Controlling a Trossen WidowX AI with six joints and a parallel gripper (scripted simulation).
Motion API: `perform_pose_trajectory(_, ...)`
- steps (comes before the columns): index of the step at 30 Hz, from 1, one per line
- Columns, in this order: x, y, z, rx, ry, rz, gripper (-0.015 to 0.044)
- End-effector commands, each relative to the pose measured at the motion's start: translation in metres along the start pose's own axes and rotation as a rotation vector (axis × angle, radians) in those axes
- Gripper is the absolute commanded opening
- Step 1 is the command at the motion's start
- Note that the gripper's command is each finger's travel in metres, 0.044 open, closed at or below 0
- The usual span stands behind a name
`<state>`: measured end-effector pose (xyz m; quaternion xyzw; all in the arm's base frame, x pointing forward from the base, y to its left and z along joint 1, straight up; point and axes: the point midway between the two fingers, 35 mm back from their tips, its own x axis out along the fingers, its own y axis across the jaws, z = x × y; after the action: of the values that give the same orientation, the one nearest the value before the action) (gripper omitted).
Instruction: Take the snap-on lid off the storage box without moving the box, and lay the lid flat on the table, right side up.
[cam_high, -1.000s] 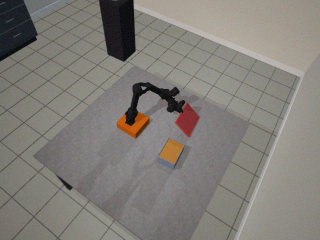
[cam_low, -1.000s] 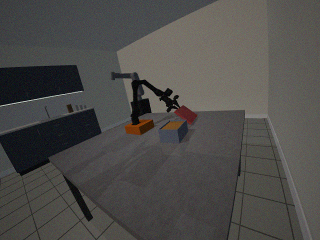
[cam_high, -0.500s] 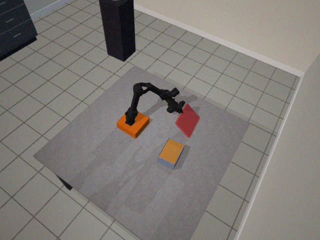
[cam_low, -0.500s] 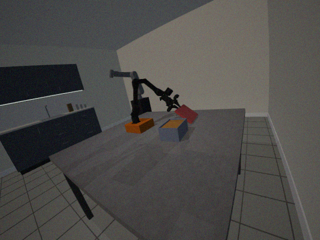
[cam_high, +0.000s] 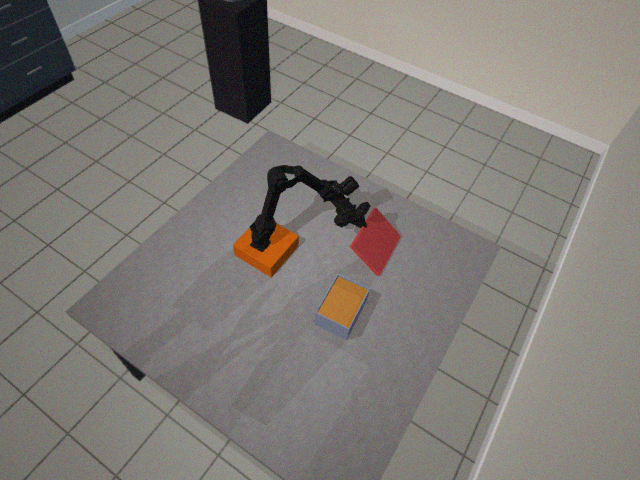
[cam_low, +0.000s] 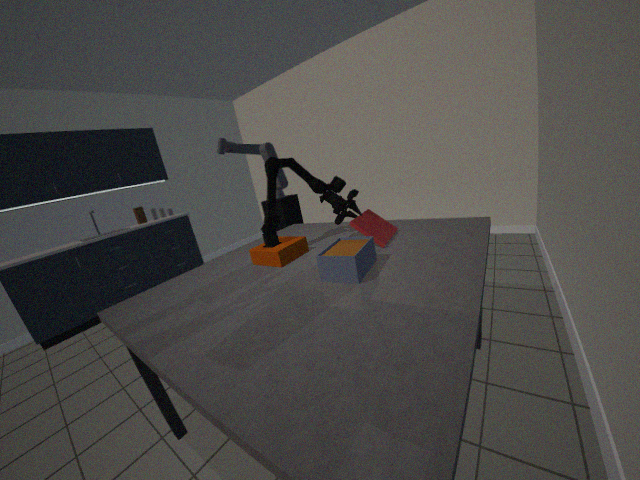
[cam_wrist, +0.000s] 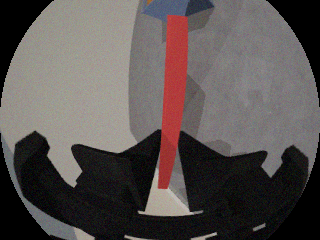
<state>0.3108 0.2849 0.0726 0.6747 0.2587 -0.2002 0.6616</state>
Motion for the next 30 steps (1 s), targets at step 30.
perform_pose_trajectory(30, 0.020, -0.029, 0.004, -0.013, -0.010, -0.019, 0.0000)
